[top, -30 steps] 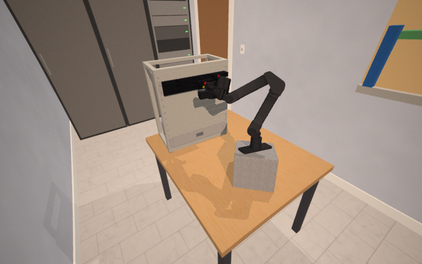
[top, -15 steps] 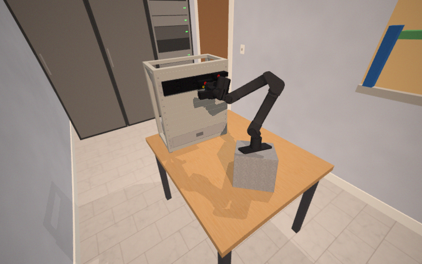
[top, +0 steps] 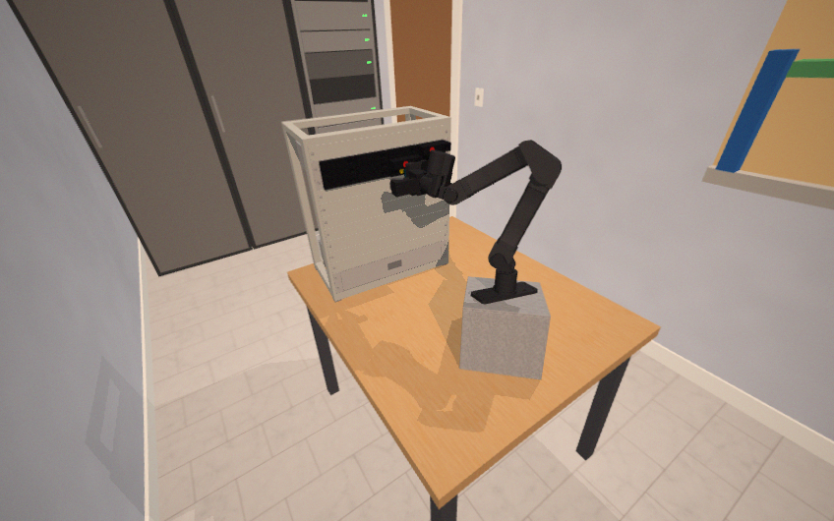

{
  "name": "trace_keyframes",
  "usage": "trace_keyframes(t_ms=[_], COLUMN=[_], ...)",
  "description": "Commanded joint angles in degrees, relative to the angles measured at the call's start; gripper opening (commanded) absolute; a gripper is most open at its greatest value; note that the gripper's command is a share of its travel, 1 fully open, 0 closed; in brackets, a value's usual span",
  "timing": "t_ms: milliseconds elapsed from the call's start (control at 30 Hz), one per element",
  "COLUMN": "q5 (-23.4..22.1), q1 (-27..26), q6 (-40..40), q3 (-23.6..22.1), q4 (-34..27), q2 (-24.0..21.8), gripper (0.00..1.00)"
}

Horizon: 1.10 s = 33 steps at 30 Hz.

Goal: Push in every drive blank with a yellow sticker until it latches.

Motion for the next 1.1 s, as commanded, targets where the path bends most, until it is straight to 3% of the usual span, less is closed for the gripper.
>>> trace_keyframes(t_ms=[0,1067], q5=[-1.2,-2.15], q1=[-0.73,-1.7], q6=[0.65,0.9], q3=[1.75,2.64], q4=[-1.08,-1.1], q2=[1.11,2.13], gripper=[0.0,0.0])
